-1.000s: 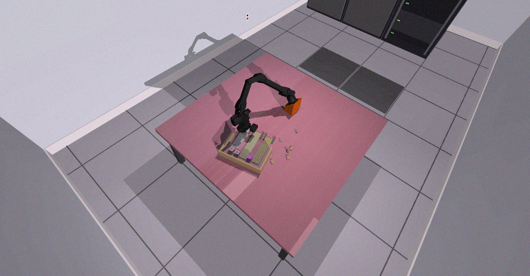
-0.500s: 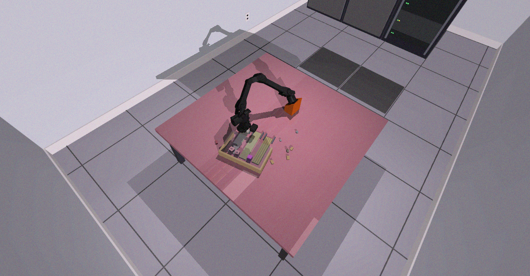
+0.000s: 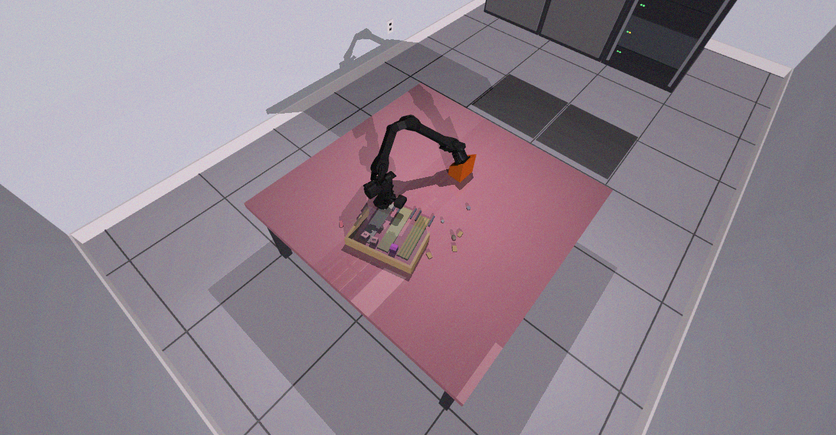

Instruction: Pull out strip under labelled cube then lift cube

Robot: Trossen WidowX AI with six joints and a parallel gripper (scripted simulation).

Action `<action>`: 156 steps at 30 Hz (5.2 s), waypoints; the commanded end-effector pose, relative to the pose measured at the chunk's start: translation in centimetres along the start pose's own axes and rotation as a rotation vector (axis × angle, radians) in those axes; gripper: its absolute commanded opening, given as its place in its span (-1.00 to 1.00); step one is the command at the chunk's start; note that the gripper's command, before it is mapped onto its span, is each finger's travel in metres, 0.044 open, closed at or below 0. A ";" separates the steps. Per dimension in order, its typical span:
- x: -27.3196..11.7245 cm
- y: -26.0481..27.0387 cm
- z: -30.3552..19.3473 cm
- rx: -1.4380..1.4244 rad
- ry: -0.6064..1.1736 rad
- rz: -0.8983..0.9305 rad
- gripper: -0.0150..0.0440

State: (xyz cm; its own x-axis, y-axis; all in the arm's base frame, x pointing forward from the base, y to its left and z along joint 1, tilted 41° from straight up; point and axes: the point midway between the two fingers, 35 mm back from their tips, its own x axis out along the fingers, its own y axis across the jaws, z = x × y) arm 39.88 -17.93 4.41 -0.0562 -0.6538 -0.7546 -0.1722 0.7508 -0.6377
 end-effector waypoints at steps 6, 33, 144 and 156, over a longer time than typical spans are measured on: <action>0.2 0.0 0.1 -0.001 -0.003 0.003 -0.49; 0.4 0.0 -1.0 -0.002 -0.003 0.003 -0.49; 0.7 -0.2 -17.8 -0.009 0.006 0.002 -0.49; 0.7 -0.2 -18.1 -0.009 0.006 0.002 -0.49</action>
State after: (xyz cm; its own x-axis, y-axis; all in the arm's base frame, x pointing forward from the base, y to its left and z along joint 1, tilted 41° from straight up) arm 22.83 -20.00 7.13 -0.0387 -0.6557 -0.7541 -0.1807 0.7468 -0.6401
